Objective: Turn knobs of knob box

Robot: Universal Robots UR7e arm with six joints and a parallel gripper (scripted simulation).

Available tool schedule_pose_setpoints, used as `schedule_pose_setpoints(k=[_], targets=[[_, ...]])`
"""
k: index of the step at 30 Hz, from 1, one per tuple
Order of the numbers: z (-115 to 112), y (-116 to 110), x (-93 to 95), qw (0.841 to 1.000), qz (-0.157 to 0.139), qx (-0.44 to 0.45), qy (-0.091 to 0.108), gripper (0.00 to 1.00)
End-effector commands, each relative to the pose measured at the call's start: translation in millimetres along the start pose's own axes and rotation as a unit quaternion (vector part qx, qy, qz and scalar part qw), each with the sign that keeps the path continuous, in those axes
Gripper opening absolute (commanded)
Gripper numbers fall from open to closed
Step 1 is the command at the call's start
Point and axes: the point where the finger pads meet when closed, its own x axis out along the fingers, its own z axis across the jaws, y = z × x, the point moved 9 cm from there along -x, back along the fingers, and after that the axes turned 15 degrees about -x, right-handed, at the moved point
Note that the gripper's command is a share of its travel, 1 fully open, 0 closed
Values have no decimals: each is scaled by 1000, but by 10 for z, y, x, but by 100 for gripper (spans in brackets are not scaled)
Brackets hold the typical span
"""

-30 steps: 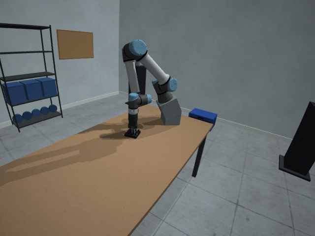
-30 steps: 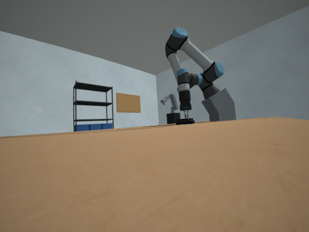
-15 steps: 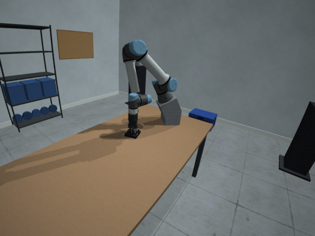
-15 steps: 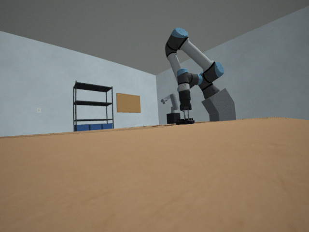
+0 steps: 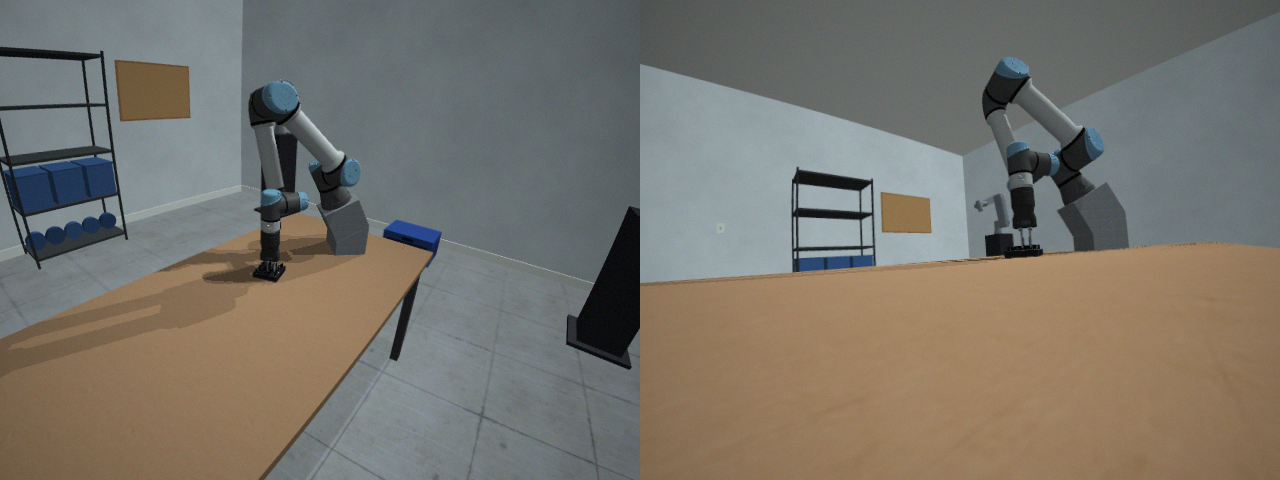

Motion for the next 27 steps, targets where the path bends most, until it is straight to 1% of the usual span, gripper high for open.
schedule_pose_setpoints(k=[1,8,16,20,27], targets=[[-2,-2,-5,1000,0,0,1,46],[-2,-2,-62,1000,0,0,1,46],[-2,-2,-280,1000,0,0,1,46],[-2,-2,-359,1000,0,0,1,46],[-2,-2,-383,1000,0,0,1,46]])
